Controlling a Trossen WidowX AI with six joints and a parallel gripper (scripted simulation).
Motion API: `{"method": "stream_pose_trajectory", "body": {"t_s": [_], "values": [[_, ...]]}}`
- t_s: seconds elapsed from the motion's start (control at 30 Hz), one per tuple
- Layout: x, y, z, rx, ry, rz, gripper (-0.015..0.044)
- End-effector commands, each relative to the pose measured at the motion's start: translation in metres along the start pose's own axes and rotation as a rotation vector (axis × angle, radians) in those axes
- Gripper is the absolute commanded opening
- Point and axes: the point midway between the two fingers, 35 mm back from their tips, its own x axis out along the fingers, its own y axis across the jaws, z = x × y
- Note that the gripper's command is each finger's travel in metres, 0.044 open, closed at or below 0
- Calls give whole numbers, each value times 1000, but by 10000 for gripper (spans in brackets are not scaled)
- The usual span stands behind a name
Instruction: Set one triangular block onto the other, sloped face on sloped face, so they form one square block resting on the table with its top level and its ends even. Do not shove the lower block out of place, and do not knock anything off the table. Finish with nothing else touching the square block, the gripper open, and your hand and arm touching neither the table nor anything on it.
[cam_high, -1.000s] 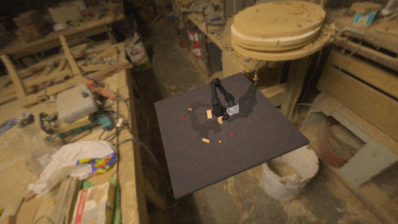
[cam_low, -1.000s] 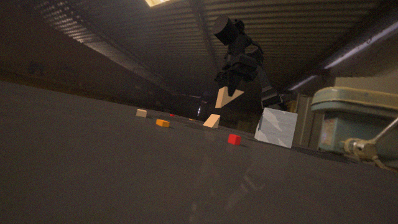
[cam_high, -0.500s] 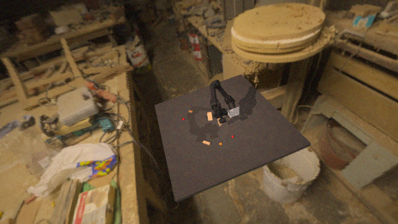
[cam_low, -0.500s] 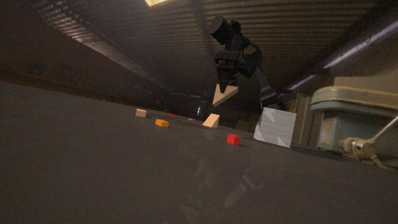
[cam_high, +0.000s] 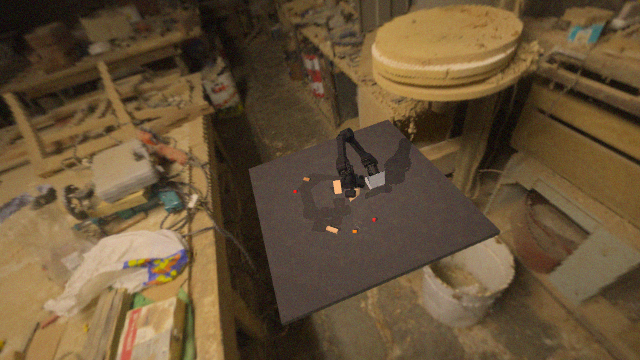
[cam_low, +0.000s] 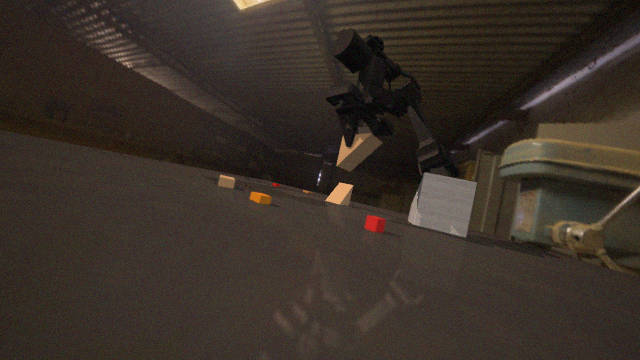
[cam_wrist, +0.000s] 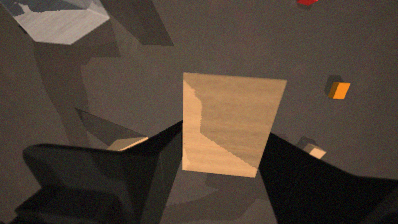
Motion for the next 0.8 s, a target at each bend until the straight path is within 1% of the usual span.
{"method": "stream_pose_trajectory", "body": {"t_s": [0.0,0.77], "values": [[-3,2,-5,121,5,-2,0],[-12,12,-27,922,10,-1,0]]}}
